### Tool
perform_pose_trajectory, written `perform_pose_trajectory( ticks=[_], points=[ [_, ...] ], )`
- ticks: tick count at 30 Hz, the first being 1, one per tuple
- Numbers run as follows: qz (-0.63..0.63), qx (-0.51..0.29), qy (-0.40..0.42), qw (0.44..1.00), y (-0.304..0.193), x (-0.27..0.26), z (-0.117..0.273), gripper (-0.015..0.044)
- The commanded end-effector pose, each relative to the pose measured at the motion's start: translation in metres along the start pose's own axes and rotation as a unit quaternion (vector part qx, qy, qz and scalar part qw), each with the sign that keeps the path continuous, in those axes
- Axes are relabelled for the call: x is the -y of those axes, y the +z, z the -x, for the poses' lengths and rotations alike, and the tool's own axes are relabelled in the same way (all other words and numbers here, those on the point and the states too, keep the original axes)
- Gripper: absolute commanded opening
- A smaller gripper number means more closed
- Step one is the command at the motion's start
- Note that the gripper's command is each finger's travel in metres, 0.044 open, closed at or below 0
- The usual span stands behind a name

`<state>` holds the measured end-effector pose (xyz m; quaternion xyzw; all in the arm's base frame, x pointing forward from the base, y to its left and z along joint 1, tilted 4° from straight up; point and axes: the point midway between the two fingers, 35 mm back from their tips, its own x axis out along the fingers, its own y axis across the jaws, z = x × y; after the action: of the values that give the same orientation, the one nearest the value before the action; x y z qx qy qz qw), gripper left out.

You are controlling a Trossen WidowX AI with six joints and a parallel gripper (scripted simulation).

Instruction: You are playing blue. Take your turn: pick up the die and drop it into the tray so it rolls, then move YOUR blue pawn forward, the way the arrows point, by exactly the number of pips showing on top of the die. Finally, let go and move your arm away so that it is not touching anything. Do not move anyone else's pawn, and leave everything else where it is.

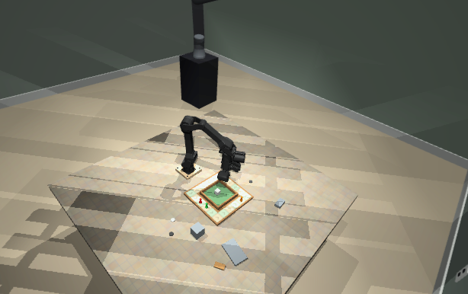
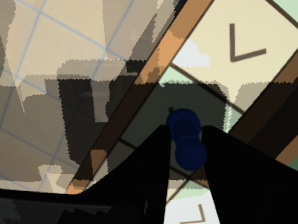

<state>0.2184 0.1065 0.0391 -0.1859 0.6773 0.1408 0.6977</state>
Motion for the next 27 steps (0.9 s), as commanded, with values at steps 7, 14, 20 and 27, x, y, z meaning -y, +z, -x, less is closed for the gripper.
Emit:
perform_pose_trajectory(
  ticks=[7, 14, 20, 27],
  points=[
    [0.001, -0.002, 0.000, 1.000, 0.001, 0.000, 0.019, 0.0315],
    [-0.002, -0.005, 0.002, 1.000, 0.000, 0.002, 0.052, 0.0440],
    [-0.161, -0.006, -0.002, 0.987, -0.049, 0.057, 0.104, 0.0440],
    [-0.230, -0.001, -0.005, 0.973, -0.077, 0.073, 0.125, 0.0440]
  ],
)
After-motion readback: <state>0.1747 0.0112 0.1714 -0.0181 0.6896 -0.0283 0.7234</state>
